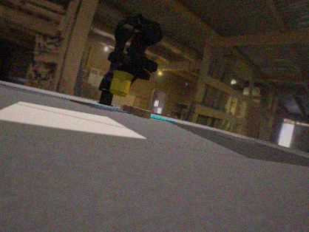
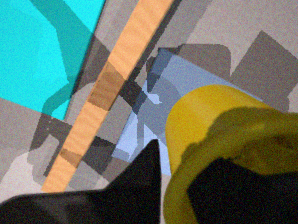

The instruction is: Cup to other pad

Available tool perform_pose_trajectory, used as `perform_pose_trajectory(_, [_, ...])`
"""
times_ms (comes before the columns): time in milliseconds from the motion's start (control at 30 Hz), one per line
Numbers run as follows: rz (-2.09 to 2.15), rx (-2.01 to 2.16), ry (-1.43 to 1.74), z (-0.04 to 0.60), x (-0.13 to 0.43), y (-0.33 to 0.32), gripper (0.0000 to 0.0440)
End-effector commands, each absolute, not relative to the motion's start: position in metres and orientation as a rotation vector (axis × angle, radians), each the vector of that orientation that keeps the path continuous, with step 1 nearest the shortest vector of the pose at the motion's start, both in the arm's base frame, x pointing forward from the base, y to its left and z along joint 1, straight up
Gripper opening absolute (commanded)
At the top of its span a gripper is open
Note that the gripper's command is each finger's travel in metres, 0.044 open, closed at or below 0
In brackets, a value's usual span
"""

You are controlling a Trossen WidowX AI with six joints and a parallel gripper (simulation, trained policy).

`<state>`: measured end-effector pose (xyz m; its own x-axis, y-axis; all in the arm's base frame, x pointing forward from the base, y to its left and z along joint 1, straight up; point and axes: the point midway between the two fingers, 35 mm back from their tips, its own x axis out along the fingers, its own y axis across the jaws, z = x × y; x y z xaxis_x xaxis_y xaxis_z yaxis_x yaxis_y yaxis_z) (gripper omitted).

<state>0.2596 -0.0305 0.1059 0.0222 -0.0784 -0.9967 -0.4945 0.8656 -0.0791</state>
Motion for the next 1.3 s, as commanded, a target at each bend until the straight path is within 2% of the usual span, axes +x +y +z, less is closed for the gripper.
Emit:
perform_pose_trajectory(0, [0.344, -0.477, 1.505, 0.114, 0.264, -0.026, 0.0015])
perform_pose_trajectory(367, [0.369, -0.511, 1.449, 0.125, 0.275, -0.001, 0.0])
perform_pose_trajectory(1267, [0.456, -0.574, 1.351, 0.108, 0.276, 0.078, 0.0])
